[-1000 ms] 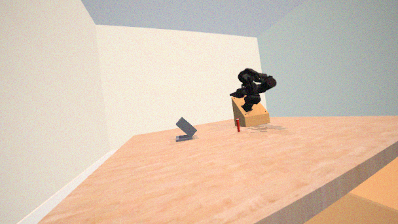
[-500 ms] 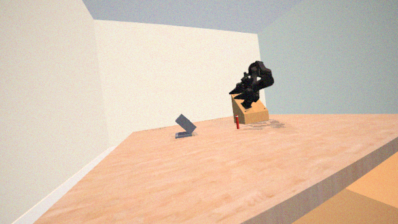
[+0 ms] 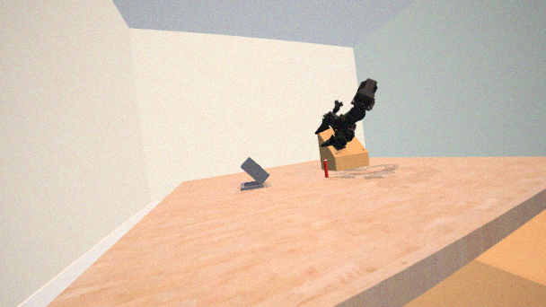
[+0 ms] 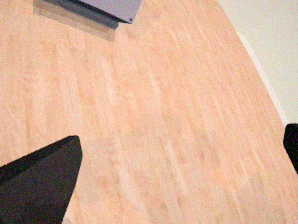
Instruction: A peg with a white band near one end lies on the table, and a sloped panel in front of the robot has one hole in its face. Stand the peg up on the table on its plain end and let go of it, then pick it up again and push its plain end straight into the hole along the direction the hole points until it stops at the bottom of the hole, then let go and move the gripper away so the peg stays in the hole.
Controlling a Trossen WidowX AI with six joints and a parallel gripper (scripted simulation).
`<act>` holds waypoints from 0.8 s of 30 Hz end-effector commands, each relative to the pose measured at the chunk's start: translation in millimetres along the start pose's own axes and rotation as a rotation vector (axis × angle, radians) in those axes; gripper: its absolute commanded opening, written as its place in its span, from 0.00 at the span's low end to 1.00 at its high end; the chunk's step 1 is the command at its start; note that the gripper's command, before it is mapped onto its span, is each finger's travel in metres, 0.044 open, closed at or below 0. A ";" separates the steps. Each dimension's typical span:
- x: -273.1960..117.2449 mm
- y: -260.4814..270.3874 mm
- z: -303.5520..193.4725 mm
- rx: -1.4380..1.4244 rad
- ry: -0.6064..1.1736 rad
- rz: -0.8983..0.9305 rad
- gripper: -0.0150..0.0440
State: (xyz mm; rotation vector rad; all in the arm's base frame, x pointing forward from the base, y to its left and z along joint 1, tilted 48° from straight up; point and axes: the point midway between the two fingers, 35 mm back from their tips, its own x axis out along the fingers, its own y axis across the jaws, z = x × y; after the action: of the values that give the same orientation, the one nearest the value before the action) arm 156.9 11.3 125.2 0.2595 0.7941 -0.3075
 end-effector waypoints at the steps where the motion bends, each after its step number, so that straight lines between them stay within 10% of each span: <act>1: 2.6 1.1 -6.9 -0.052 0.103 -0.010 1.00; 24: 8.3 22.4 -31.6 -0.118 0.706 0.218 1.00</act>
State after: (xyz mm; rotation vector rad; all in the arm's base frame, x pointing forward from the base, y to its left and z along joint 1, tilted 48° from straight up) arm 147.6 38.2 98.8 0.3059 1.4266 0.0002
